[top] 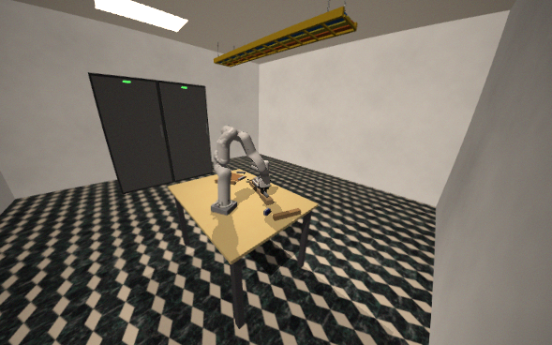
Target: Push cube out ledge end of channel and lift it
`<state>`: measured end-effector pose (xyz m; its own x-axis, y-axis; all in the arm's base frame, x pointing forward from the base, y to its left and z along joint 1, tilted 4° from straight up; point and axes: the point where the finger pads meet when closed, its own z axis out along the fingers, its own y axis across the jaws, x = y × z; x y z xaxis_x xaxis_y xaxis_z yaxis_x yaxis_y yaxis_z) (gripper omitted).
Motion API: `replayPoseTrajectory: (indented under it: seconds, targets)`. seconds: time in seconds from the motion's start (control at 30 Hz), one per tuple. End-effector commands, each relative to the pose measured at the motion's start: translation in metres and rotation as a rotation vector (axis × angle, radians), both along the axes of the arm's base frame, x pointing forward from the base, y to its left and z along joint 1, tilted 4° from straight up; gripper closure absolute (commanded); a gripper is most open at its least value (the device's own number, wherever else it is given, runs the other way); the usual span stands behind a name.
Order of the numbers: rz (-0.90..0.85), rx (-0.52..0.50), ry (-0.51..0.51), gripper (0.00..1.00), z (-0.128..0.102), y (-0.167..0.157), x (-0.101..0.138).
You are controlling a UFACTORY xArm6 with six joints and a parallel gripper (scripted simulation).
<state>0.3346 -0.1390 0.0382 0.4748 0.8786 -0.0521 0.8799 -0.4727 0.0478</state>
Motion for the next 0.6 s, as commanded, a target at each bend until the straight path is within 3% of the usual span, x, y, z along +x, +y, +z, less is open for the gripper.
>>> replayPoseTrajectory:
  seconds: [0.0, 0.57]
  targets:
    - [0.000, -0.002, -0.003, 1.00, 0.0008, 0.0044, 0.0041]
    - [0.000, -0.002, -0.003, 1.00, 0.0005, 0.0094, 0.0069]
